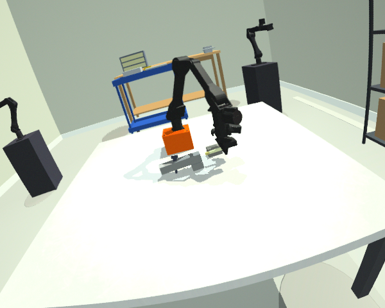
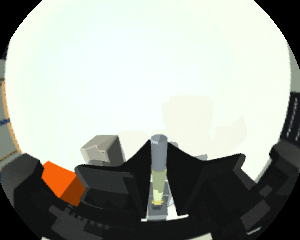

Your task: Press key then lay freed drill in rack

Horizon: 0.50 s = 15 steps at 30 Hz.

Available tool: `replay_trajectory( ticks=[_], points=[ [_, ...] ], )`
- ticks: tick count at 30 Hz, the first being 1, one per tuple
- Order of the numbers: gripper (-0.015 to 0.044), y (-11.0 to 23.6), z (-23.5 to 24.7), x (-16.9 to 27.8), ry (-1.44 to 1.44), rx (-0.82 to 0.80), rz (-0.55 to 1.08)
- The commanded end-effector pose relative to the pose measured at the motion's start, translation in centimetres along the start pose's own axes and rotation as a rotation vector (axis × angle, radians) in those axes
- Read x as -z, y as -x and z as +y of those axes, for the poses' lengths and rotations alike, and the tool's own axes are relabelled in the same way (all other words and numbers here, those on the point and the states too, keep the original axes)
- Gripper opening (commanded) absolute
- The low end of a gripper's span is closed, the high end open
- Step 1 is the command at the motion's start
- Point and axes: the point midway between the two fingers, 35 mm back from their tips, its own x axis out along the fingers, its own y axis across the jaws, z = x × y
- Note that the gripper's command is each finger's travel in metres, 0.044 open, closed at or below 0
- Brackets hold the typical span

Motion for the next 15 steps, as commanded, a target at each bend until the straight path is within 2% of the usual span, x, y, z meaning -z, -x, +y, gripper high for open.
replay_trajectory(
  ticks=[1, 15],
  points=[
    [0.0000, 0.18, -0.12, -0.75, -0.003, 0.003, -0.006],
    [0.0000, 0.80, 0.04, -0.41, -0.004, 0.003, -0.005]
  ],
)
